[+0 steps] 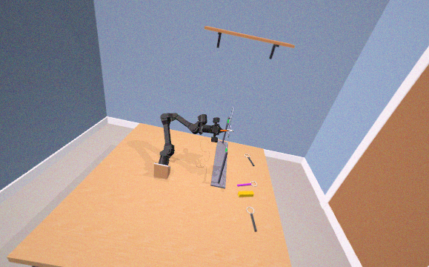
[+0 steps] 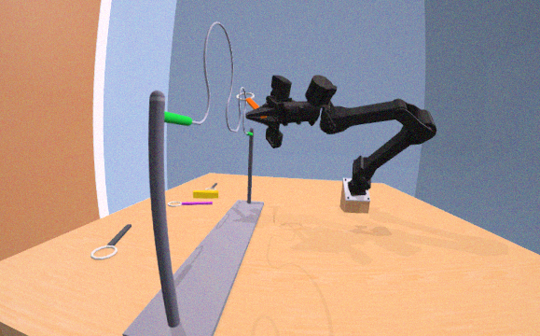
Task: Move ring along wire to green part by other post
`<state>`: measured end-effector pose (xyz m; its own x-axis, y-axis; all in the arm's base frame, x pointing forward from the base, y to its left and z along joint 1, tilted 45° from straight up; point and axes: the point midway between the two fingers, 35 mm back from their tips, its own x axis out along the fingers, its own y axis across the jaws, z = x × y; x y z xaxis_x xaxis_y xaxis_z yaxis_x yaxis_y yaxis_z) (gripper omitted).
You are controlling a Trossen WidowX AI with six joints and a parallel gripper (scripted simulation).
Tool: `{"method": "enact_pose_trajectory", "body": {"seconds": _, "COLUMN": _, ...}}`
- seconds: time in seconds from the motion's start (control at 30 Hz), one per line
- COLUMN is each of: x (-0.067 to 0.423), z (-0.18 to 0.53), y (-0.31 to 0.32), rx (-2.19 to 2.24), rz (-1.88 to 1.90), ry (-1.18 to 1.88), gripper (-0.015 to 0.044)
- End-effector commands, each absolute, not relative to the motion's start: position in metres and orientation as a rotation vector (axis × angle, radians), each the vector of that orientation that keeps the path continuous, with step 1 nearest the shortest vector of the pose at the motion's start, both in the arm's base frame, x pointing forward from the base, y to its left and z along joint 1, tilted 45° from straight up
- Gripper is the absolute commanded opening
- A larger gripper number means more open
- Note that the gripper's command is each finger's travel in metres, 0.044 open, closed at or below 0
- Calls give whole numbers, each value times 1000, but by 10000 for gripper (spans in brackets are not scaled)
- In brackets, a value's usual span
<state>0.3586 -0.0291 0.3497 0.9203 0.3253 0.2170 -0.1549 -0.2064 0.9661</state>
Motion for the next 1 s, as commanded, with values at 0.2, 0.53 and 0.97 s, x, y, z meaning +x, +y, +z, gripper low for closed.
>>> {"method": "enact_pose_trajectory", "body": {"seconds": 0.2, "x": 358, "z": 368, "y": -35, "rx": 1958, "rz": 502, "ry": 53, "gripper": -150}}
{"method": "enact_pose_trajectory", "body": {"seconds": 0.53, "x": 356, "z": 384, "y": -44, "rx": 2185, "rz": 566, "ry": -28, "gripper": -150}}
{"method": "enact_pose_trajectory", "body": {"seconds": 0.97, "x": 353, "z": 400, "y": -60, "rx": 2459, "rz": 644, "ry": -137, "gripper": -150}}
